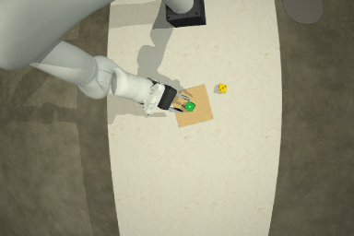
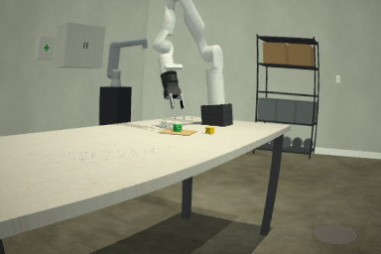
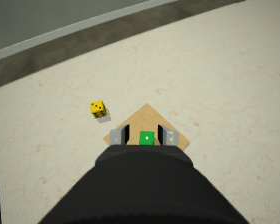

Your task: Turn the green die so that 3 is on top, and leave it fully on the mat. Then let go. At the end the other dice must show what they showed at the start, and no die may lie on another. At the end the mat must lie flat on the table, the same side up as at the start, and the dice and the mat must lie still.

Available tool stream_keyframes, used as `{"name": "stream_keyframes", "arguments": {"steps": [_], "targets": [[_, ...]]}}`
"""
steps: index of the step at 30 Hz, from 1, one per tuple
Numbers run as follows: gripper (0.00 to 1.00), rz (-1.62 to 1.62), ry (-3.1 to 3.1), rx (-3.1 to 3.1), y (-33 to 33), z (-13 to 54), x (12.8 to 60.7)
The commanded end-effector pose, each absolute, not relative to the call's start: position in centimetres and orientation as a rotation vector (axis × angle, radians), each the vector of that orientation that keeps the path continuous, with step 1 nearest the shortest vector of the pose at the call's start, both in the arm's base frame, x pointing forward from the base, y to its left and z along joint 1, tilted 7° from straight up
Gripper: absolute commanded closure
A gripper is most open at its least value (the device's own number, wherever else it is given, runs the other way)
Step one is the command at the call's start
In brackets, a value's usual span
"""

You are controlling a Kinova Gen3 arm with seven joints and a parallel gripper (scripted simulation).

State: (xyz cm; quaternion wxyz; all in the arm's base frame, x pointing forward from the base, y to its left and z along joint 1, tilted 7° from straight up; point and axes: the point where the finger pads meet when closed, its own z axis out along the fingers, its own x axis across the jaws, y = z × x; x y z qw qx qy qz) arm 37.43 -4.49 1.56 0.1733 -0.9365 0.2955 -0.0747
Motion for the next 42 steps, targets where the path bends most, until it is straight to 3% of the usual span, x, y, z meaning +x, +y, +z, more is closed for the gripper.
{"name": "stream_keyframes", "arguments": {"steps": [1,42], "targets": [[0.13,-0.215,0.822,-2.709,-3.8,2.1,38.3],[0.13,-0.046,0.958,-3.093,-2.3,2.9,39.4]]}}
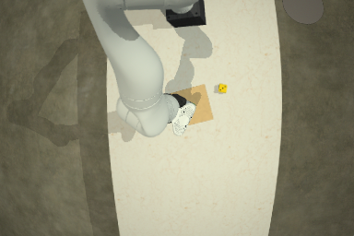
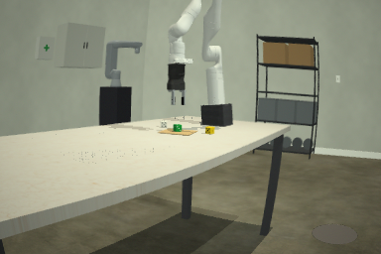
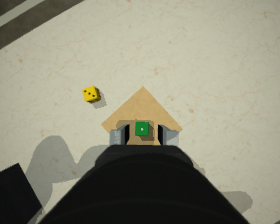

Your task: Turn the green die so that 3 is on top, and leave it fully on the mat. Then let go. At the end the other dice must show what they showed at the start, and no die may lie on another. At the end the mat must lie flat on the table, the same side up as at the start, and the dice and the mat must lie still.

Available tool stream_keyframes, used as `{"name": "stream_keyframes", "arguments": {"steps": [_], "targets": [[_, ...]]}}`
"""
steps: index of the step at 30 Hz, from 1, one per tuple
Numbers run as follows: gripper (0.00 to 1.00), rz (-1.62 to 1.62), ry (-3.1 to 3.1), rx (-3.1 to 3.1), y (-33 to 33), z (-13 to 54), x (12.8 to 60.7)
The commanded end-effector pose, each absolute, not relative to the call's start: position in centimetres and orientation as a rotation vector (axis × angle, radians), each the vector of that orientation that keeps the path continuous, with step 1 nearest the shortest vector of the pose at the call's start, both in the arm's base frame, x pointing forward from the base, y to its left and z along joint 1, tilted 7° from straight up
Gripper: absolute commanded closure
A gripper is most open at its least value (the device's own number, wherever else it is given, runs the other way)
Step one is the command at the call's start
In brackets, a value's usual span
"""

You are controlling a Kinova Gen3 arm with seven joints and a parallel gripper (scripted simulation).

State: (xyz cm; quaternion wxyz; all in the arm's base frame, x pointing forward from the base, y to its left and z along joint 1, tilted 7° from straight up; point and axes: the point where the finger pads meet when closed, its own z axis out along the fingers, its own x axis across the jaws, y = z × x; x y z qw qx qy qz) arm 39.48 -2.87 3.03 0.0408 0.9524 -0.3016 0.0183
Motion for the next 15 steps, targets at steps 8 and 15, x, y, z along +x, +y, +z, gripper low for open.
{"name": "stream_keyframes", "arguments": {"steps": [8,15], "targets": [[0.13,0.04,-0.898,2.894,-2.26,2.99,39.47],[0.0,0.04,-0.898,2.892,-2.26,3.0,39.47]]}}
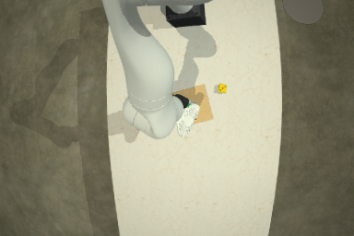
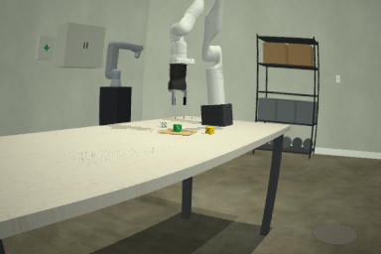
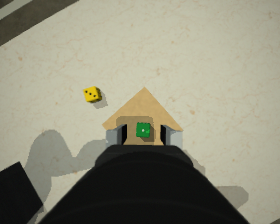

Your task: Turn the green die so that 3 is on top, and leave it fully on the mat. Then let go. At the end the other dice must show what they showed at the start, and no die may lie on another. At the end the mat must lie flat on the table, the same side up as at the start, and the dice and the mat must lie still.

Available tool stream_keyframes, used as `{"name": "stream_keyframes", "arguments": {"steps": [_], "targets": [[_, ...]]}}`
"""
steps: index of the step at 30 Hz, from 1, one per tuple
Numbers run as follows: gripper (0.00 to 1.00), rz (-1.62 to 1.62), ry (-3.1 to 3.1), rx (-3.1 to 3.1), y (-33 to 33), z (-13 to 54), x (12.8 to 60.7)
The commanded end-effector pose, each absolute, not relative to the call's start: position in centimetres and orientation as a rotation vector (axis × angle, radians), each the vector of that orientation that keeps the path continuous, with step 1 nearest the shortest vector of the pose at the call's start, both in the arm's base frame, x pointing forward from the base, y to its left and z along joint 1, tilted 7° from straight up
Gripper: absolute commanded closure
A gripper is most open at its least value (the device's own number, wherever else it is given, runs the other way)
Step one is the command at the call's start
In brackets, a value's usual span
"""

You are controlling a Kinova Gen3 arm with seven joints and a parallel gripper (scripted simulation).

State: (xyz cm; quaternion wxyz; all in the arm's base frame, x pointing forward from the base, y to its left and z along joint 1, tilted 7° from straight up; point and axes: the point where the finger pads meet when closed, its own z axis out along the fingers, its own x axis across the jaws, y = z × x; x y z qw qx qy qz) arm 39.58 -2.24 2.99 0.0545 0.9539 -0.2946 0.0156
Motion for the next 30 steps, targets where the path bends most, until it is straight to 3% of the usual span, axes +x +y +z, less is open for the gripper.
{"name": "stream_keyframes", "arguments": {"steps": [1,18,19,30], "targets": [[0.0,0.04,-0.898,2.892,-2.3,3.0,39.5],[0.0,0.042,-0.984,2.862,-3.4,0.7,38.8],[0.13,0.042,-0.984,2.862,-3.4,0.7,38.8],[0.13,0.042,-0.984,2.862,-3.4,0.7,38.8]]}}
